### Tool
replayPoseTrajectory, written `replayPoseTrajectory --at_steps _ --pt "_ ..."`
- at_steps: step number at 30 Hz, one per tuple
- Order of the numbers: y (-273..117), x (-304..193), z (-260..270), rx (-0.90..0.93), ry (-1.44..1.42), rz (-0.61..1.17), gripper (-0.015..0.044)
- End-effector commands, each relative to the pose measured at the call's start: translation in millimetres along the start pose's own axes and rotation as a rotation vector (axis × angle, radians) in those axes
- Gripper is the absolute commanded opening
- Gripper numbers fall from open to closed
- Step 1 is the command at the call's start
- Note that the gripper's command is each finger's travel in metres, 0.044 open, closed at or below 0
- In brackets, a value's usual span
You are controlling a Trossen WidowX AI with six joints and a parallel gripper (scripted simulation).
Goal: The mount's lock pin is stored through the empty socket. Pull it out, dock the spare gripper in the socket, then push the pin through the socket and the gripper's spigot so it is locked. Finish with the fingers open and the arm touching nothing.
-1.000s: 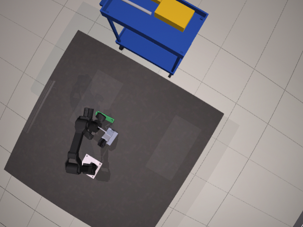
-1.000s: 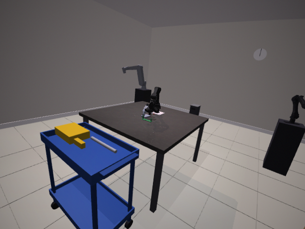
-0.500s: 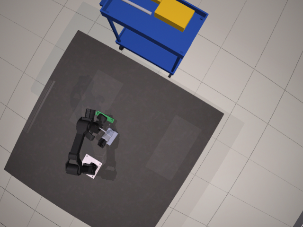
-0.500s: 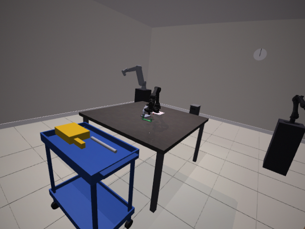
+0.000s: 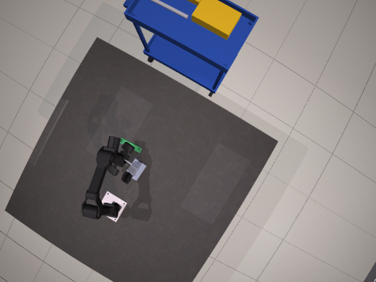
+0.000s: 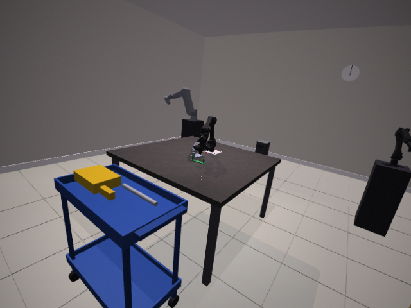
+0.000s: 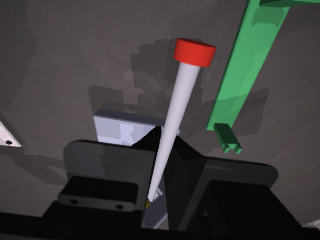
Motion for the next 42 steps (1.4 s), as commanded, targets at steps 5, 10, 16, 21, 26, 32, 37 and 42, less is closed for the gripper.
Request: replayPoseTrajectory --at_steps 5,10,16,21,26,32,37,42 --pt "1 -6 0 -0.001 -0.004 -0.002 0.0000" --pt "2 -9 0 0.000 -0.004 -0.002 0.0000" --pt "3 -12 0 0.001 -0.004 -0.002 0.0000" --pt "4 -16 0 0.002 -0.005 -0.002 0.0000" --pt "4 -19 0 0.003 -0.005 -0.002 0.0000" --pt "5 -19 0 0.005 0.000 -0.001 0.0026" --pt "5 -19 0 0.005 0.000 -0.001 0.0158" --pt "5 -19 0 0.005 0.000 -0.001 0.0200"
Point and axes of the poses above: the point midway between the two fingers, 35 mm back from their tips, its own y axis out along the fingers, its own z axis across the jaws, x = y × z, the point moved 7 cm from there along -y, back along the fingers, and after that the axes turned 1 degree about -y, right-handed, at the moved point
